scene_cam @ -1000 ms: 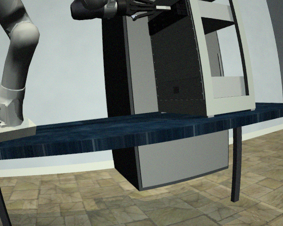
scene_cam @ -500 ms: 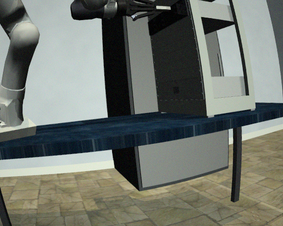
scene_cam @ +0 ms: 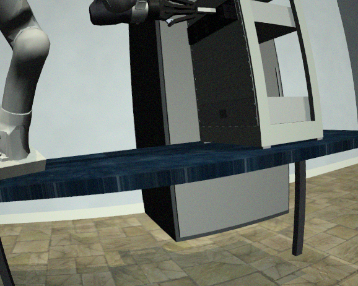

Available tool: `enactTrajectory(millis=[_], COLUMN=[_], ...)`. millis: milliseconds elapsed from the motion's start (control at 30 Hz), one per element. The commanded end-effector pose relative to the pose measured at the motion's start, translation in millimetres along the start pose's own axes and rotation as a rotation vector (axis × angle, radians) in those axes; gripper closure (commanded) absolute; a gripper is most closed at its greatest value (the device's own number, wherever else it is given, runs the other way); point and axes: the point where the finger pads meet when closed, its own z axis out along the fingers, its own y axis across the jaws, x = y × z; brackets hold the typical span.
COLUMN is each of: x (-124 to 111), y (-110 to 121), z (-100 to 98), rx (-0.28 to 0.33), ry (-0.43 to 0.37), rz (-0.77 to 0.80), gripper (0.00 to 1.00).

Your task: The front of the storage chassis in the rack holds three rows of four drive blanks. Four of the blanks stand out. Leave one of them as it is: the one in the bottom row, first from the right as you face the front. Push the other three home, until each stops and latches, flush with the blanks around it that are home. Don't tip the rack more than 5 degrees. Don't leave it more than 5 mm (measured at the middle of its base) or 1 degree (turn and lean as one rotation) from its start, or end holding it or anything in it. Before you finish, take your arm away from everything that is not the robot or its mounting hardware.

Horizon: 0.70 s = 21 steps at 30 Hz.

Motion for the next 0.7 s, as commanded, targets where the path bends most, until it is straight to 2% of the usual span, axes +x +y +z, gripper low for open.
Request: enactTrajectory(millis=[0,400,667], x=[-1.0,-1.0,-1.0], y=[0.8,0.8,1.5], z=[-0.2,1.1,9.8], rx=[0.0,0.0,0.0], ry=[-0.002,-0.002,-0.002], rz=[0.002,0.002,0.002], gripper=[1.0,1.0,1.0])
